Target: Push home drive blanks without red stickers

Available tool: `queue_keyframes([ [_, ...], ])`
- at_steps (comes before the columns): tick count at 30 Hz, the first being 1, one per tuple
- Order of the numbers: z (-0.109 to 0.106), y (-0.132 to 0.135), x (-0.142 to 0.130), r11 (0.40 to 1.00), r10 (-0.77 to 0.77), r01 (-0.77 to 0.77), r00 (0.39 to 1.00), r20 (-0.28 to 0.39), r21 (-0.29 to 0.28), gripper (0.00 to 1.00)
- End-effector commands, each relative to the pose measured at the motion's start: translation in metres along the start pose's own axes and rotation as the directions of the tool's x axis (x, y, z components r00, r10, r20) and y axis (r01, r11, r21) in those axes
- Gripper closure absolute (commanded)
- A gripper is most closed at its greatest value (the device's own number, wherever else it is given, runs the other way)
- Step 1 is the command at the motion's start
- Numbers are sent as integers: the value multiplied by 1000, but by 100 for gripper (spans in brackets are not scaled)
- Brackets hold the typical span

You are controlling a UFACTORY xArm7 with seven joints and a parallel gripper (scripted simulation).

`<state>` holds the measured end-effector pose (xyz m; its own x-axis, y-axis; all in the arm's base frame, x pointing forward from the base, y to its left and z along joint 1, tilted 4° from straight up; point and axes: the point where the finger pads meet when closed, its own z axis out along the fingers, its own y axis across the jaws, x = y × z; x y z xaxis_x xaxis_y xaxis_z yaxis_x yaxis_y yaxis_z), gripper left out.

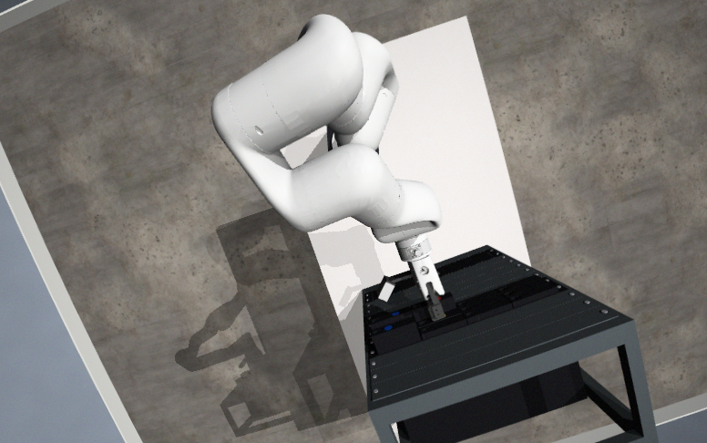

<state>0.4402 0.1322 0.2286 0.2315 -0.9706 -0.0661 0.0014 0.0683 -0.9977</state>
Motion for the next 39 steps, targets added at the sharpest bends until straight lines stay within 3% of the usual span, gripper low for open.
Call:
queue_keyframes([
  [1,3,-2,0,1000,0,0,1000,0,4,100],
  [33,5,-2,0,1000,0,0,1000,0,4,100],
  [39,-11,-2,0,1000,0,0,1000,0,4,100],
])
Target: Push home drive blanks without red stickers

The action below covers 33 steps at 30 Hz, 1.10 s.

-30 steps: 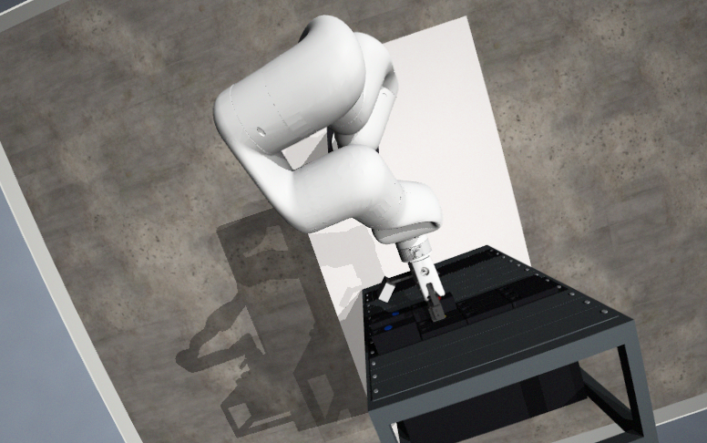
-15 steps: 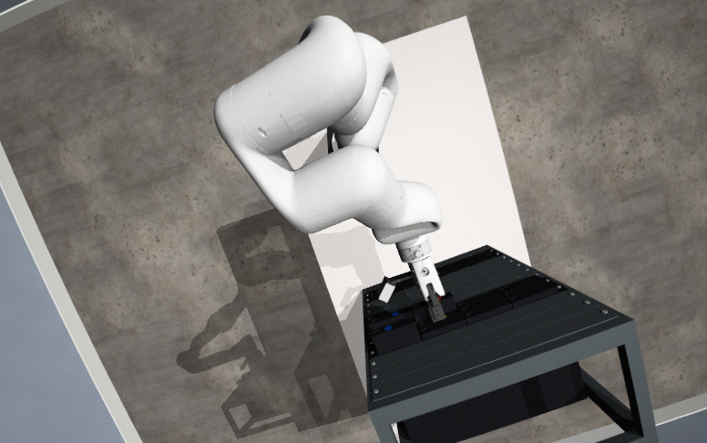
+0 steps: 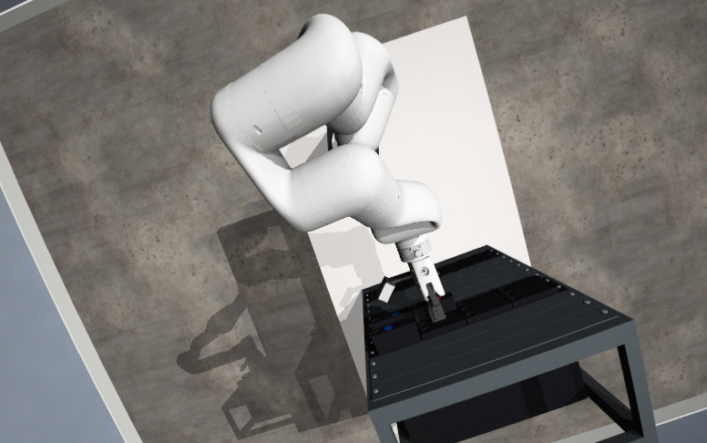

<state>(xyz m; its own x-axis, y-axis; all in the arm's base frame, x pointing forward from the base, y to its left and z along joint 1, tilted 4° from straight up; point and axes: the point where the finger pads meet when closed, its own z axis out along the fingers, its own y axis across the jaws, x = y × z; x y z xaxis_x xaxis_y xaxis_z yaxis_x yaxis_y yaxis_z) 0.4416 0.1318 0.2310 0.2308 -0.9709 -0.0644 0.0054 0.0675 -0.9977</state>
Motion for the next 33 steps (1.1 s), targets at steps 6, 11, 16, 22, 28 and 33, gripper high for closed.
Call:
queue_keyframes([
  [6,-35,0,0,1000,2,-2,1000,0,0,100],
  [11,-65,0,0,1000,2,-2,1000,0,0,100],
  [16,-85,0,0,1000,2,-2,1000,0,0,100],
  [22,-91,0,0,1000,2,-2,1000,0,0,100],
  [28,-92,0,0,1000,2,-2,1000,0,0,100],
  [33,-92,0,0,1000,2,-2,1000,0,0,100],
])
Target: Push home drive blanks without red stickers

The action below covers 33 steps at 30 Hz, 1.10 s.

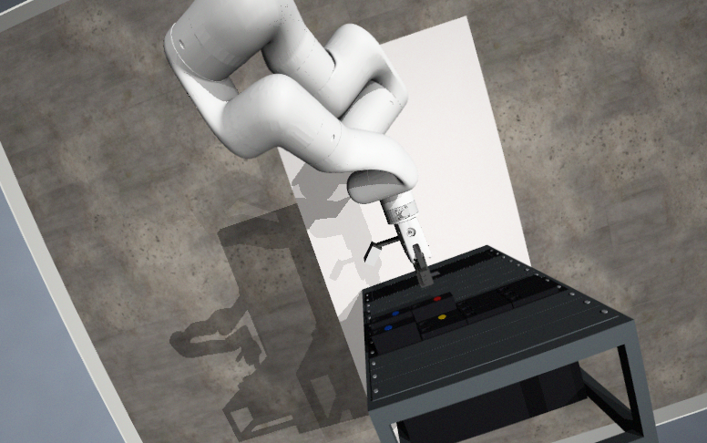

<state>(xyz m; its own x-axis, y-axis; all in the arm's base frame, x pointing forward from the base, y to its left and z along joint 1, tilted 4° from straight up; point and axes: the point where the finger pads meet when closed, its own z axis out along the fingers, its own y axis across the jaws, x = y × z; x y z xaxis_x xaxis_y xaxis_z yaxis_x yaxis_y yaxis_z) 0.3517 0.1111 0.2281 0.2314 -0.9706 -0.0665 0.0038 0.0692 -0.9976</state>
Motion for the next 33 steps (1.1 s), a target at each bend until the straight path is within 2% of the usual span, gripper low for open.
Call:
queue_keyframes([
  [1,0,-1,0,1000,0,0,1000,0,2,100],
  [11,0,0,3,1000,0,0,1000,0,2,100],
  [20,0,7,26,1000,0,0,1000,0,2,100],
  [33,-1,25,89,1000,0,0,1000,0,2,100],
])
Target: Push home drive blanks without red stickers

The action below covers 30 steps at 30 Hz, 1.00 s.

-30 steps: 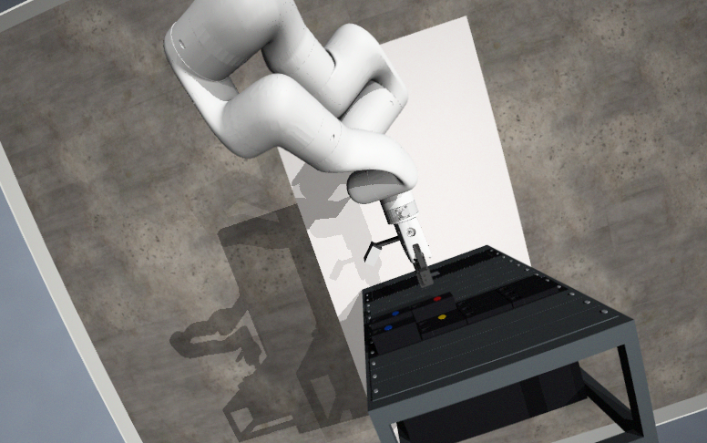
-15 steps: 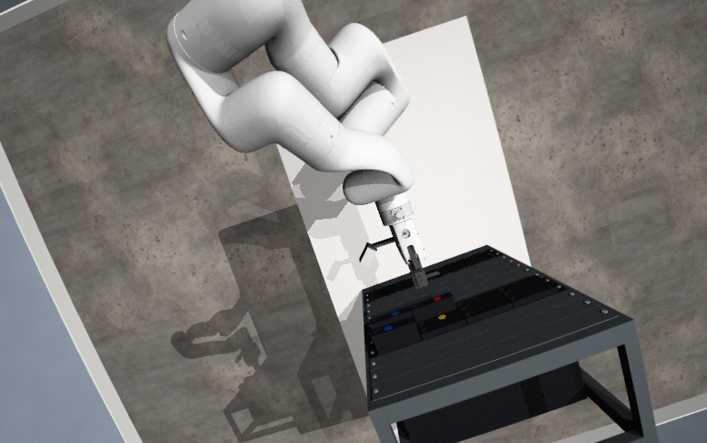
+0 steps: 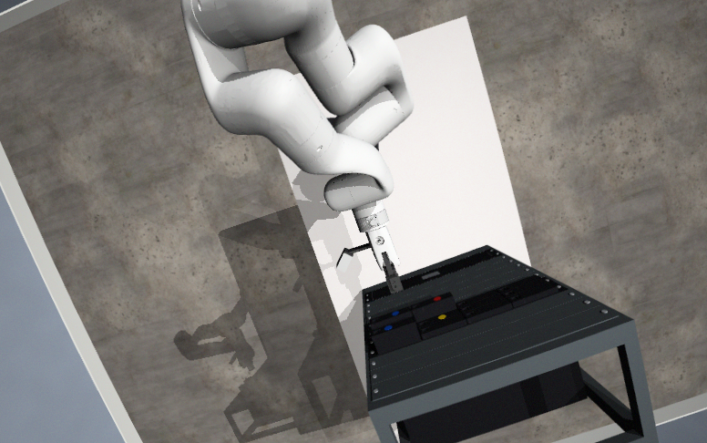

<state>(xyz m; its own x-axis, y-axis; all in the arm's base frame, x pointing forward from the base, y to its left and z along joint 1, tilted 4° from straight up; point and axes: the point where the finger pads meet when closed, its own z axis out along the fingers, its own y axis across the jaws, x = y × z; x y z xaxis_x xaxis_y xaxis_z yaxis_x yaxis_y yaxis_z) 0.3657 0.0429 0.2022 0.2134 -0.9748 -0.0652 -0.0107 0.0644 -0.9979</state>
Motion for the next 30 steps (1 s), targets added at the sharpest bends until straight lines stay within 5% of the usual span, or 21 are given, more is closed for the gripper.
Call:
queue_keyframes([
  [1,2,5,21,1000,1,-1,1000,18,17,100],
  [21,5,10,39,1000,1,-2,1000,18,17,100],
  [30,48,10,38,1000,1,-2,1000,18,17,100],
])
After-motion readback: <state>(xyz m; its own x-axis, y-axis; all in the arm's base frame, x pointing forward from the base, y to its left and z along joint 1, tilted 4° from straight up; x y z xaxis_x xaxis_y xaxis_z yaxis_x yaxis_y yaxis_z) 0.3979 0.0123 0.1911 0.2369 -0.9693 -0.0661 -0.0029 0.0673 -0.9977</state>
